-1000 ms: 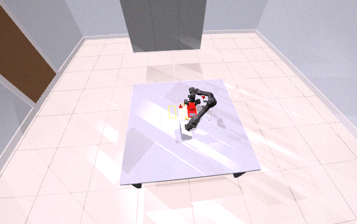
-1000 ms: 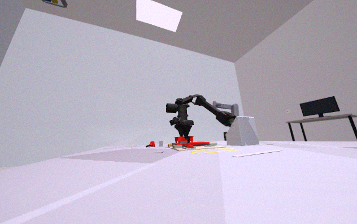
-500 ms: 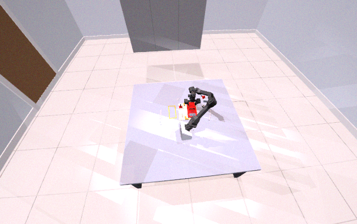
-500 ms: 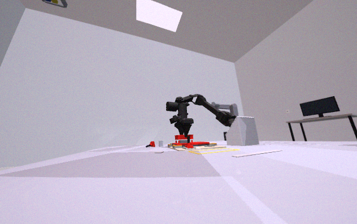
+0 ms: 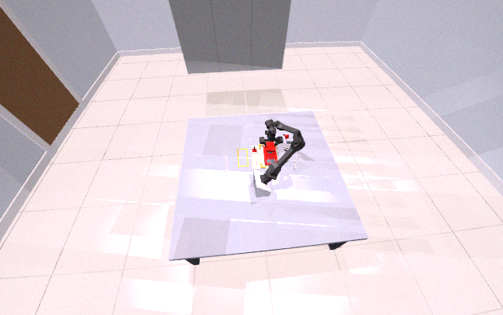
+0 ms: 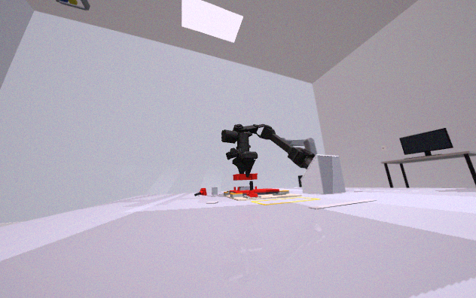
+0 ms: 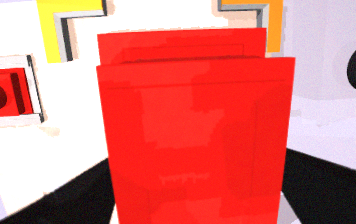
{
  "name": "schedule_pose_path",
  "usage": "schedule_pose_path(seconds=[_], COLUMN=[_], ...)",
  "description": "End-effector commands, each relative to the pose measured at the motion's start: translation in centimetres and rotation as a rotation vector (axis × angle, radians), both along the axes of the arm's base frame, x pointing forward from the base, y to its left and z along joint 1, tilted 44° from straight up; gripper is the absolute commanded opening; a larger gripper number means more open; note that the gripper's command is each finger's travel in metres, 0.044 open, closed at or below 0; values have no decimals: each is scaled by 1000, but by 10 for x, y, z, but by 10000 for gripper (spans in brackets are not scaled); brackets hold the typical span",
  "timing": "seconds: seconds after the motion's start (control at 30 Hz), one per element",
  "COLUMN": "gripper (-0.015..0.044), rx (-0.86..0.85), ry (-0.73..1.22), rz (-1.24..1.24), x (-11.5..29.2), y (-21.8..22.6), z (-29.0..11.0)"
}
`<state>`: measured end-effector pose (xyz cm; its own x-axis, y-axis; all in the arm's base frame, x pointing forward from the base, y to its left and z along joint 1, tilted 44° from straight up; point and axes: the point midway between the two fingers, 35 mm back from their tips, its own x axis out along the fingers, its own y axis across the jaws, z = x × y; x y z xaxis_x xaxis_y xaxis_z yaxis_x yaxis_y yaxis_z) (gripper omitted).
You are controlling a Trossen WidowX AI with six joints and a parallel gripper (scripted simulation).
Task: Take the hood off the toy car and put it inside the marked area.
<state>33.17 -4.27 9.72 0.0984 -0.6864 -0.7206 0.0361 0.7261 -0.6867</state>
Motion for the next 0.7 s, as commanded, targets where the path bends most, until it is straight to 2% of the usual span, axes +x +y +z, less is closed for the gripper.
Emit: schedule_pose_path(seconds=[0.0, 0.17, 0.67], gripper=[0, 0, 0], rx=[5, 4, 24], ry=[-9, -8, -3], rz=[-1, -1, 9], x=[-1, -3, 7], y=[10, 18, 61], z=[12, 21, -22])
